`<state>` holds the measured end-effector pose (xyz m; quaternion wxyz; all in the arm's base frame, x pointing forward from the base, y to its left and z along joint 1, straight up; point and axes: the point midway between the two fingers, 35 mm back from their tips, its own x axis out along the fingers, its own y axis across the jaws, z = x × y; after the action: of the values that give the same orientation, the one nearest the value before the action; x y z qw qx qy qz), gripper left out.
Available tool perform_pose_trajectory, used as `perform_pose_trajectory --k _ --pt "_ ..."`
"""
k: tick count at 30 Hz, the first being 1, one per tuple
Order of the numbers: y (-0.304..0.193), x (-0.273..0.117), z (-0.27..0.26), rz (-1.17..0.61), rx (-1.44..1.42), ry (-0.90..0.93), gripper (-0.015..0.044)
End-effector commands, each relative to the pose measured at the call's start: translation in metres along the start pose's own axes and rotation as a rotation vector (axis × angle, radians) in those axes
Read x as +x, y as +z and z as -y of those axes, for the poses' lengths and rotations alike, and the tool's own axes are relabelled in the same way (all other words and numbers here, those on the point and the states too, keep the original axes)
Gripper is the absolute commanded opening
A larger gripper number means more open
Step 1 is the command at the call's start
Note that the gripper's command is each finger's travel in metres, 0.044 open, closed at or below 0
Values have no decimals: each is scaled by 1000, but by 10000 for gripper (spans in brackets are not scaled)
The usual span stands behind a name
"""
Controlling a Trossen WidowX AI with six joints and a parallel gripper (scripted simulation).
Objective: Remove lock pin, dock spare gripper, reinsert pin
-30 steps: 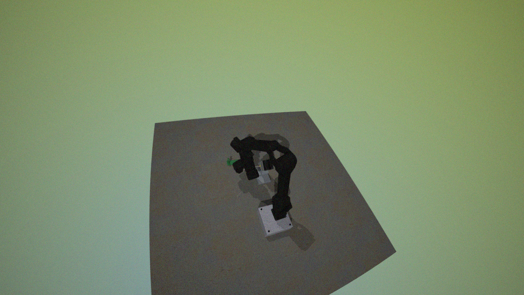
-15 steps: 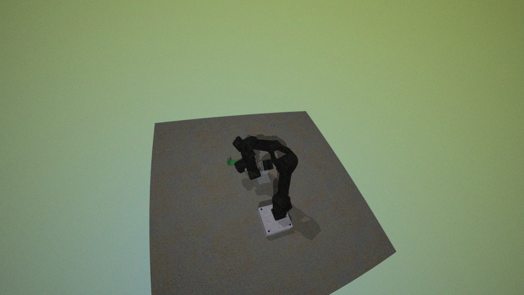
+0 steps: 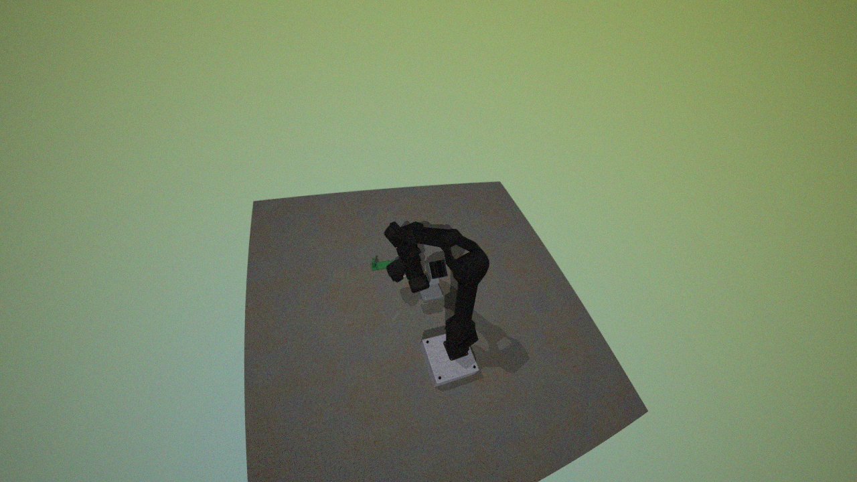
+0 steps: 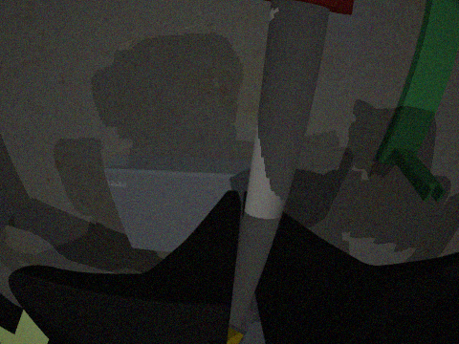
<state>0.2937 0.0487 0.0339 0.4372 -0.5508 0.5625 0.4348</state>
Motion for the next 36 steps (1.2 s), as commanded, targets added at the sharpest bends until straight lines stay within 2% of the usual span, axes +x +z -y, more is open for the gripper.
perform_pose_trajectory --k 1,15,23,36 --pt "-2 0 0 -3 -2 -2 0" --pt "-10 2 0 -2 -4 2 0" --pt "-9 2 0 1 -1 5 200" --pt "0 -16 -2 -1 -4 11 200"
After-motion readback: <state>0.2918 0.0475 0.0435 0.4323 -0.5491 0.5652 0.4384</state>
